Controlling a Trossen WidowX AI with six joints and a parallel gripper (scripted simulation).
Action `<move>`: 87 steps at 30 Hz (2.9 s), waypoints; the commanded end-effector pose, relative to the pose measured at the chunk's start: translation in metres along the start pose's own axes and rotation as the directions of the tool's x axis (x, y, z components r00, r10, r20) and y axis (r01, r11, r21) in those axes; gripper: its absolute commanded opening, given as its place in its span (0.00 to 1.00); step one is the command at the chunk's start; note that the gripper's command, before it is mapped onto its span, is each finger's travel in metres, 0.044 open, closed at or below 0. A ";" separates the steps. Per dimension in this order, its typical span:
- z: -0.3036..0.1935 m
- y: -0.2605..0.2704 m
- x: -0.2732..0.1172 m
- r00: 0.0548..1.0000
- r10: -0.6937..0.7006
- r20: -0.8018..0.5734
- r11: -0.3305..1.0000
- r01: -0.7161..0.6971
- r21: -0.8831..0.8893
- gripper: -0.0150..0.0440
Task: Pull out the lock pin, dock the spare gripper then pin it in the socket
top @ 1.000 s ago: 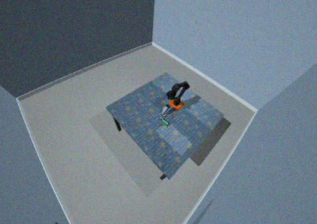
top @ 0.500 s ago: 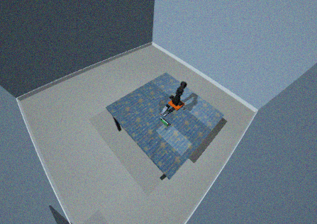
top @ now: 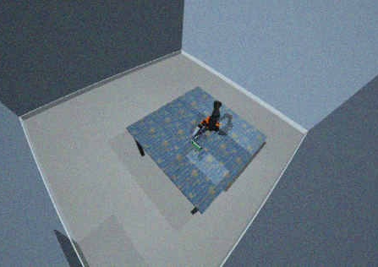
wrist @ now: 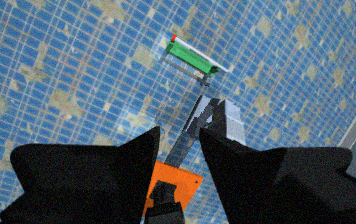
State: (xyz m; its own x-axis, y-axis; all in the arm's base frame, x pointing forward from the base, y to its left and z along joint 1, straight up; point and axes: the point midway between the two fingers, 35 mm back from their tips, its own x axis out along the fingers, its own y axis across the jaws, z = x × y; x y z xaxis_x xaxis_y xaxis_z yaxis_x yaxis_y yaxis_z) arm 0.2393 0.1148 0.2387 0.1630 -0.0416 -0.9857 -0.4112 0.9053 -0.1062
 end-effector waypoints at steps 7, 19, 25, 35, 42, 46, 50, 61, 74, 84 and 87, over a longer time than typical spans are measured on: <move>0.090 -0.046 0.060 0.989 -0.077 -0.127 0.713 -0.034 -0.700 0.56; 0.110 -0.063 0.084 0.983 -0.091 -0.162 0.551 -0.086 -0.830 0.56; 0.111 -0.066 0.091 0.982 -0.094 -0.164 0.541 -0.088 -0.836 0.56; 0.109 -0.060 0.139 0.976 -0.117 -0.186 0.450 -0.114 -0.886 0.56; 0.106 -0.057 0.160 0.973 -0.127 -0.194 0.410 -0.127 -0.903 0.56; 0.106 -0.057 0.165 0.973 -0.127 -0.195 0.410 -0.127 -0.903 0.56; 0.105 -0.057 0.172 0.973 -0.128 -0.195 0.409 -0.127 -0.904 0.56; 0.104 -0.055 0.190 0.972 -0.128 -0.195 0.407 -0.128 -0.904 0.56; 0.100 -0.053 0.211 0.972 -0.129 -0.196 0.404 -0.129 -0.905 0.56; 0.100 -0.053 0.215 0.972 -0.129 -0.196 0.404 -0.129 -0.906 0.38; 0.100 -0.053 0.215 0.972 -0.129 -0.196 0.404 -0.129 -0.906 0.25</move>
State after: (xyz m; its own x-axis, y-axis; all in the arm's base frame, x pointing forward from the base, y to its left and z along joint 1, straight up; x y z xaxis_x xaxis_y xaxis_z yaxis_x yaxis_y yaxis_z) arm 0.3850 0.1009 0.0455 0.0338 -0.2355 -0.9713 -0.9994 -0.0077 -0.0329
